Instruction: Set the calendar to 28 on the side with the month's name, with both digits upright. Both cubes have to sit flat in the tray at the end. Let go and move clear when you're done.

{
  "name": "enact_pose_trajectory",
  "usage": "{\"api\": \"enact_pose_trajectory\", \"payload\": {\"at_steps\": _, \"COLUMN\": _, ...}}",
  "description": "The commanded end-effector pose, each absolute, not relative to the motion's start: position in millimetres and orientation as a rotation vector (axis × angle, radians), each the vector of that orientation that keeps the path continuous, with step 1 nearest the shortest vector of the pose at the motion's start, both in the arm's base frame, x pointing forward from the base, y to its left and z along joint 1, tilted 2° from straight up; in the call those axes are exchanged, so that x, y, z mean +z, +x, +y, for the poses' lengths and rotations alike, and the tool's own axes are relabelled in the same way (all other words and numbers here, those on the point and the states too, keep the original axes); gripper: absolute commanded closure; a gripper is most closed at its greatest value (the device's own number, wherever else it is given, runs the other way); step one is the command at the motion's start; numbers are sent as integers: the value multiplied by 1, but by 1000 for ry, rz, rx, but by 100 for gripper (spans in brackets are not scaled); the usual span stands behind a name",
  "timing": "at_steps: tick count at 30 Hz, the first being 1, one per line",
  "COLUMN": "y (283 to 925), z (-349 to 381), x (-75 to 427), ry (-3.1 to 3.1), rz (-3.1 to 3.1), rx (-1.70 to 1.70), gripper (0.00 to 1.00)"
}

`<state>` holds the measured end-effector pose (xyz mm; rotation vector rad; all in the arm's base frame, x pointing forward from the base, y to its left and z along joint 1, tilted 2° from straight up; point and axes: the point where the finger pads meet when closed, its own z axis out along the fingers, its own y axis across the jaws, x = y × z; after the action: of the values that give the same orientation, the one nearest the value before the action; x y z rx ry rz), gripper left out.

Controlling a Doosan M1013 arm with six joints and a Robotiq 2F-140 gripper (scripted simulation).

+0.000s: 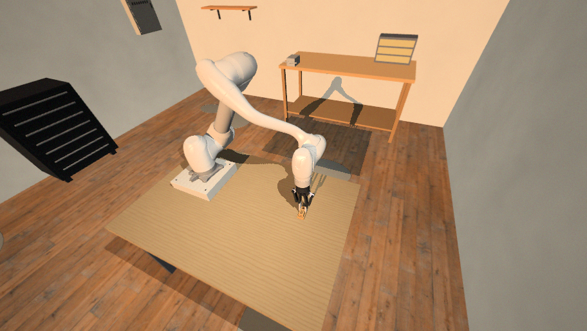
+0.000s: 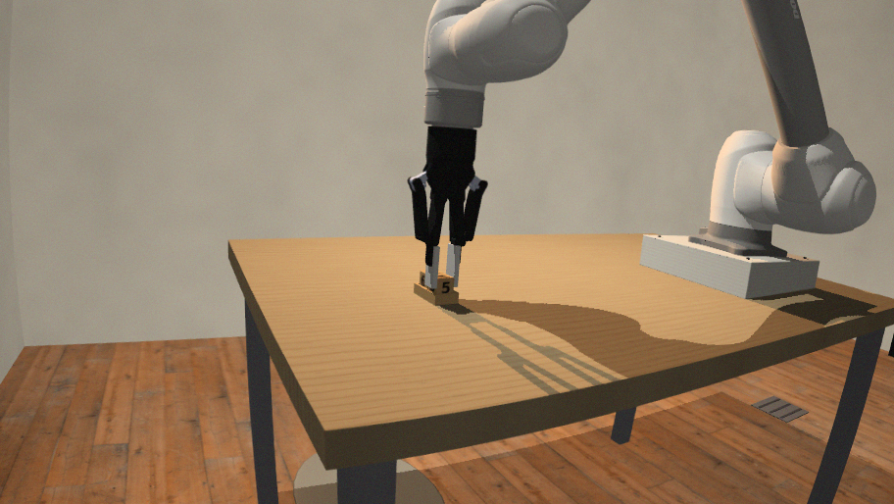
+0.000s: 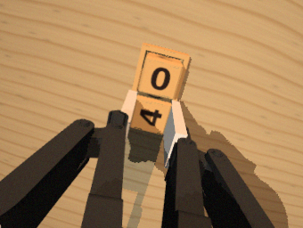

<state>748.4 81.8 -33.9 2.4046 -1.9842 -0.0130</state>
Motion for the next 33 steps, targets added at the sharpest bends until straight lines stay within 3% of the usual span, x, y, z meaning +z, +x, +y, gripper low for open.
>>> {"api": "enact_pose_trajectory", "payload": {"at_steps": 1, "y": 745, "z": 79, "x": -38, "ry": 2407, "rz": -1974, "rx": -15, "gripper": 76}}
{"api": "enact_pose_trajectory", "payload": {"at_steps": 8, "y": 745, "z": 79, "x": -38, "ry": 2407, "rz": -1974, "rx": -15, "gripper": 76}}
{"api": "enact_pose_trajectory", "payload": {"at_steps": 21, "y": 745, "z": 79, "x": -38, "ry": 2407, "rz": -1974, "rx": -15, "gripper": 65}}
{"api": "enact_pose_trajectory", "payload": {"at_steps": 33, "y": 745, "z": 79, "x": -38, "ry": 2407, "rz": -1974, "rx": -15, "gripper": 65}}
